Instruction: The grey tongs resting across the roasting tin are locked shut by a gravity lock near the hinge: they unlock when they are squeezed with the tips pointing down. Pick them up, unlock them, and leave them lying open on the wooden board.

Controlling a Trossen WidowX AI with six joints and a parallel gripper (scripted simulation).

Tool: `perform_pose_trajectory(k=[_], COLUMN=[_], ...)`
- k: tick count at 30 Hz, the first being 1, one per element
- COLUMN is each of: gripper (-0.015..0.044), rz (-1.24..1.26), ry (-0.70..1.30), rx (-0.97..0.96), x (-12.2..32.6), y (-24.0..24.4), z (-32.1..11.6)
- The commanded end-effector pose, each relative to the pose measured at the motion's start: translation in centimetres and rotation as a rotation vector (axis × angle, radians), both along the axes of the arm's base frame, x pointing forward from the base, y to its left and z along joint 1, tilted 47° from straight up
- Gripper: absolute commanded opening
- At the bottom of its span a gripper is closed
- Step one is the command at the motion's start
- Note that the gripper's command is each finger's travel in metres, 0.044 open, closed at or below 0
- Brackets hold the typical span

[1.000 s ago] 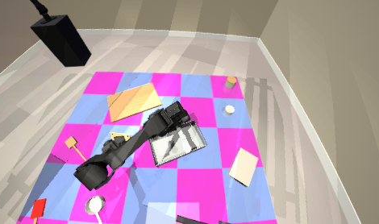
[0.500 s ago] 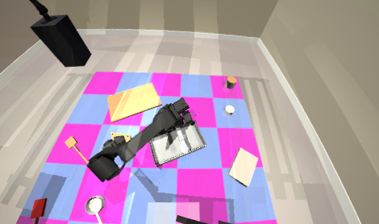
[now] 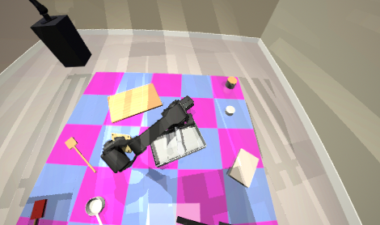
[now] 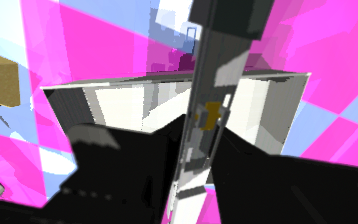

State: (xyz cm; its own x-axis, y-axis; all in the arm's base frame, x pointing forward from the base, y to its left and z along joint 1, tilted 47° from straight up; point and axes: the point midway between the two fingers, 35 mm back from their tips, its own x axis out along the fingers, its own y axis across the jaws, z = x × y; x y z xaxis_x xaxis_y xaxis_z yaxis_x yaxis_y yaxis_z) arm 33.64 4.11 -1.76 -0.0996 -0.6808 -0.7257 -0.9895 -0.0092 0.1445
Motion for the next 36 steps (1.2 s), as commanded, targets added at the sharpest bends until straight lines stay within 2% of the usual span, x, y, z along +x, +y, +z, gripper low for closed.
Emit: perform_pose_trajectory(k=[1, 15, 36], gripper=[-0.0150, -0.0150, -0.0150], rz=[-0.056, -0.094, -0.398], ry=[0.013, 0.011, -0.278], rx=[-0.024, -0.044, -0.076], x=[-0.1, -0.2, -3.0], y=[0.0, 0.6, 13.4], z=[0.2, 0.1, -5.6])
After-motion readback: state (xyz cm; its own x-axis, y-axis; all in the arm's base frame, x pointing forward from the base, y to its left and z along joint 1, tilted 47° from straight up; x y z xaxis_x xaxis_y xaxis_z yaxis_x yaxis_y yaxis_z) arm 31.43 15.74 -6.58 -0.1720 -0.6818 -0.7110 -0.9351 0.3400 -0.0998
